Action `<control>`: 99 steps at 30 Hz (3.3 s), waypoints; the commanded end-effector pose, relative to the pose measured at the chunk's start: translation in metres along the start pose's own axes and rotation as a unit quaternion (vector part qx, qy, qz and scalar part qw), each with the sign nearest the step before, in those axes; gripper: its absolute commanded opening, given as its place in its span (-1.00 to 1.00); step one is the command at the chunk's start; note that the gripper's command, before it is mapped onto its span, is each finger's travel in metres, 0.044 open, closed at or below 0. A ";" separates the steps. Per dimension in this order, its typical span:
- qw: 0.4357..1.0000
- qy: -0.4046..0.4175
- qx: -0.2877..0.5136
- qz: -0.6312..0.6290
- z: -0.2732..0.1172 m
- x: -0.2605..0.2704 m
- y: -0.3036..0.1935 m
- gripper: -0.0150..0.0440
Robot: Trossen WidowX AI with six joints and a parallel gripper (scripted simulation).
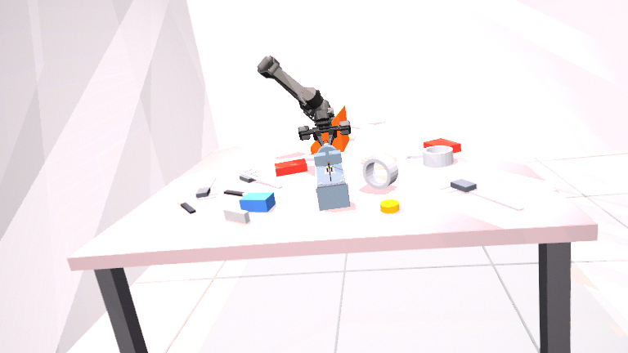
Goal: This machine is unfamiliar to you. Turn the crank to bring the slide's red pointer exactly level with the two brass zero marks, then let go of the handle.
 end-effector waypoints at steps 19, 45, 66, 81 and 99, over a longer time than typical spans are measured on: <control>1.000 0.012 -0.002 -0.007 0.002 0.013 -0.002 -0.49; 1.000 0.012 -0.002 -0.007 0.007 0.022 -0.007 -0.49; 1.000 0.012 -0.002 -0.007 0.021 0.029 -0.021 -0.49; 1.000 0.011 -0.002 -0.007 0.034 0.023 -0.034 -0.49; 1.000 0.011 -0.002 -0.008 0.044 0.007 -0.043 -0.49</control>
Point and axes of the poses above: the point midway between the two fingers, 35 mm back from their tips, its own z axis out along the fingers, its own x axis across the jaws, y = z × x, the point moved 6 cm from there along -z, back along the fingers
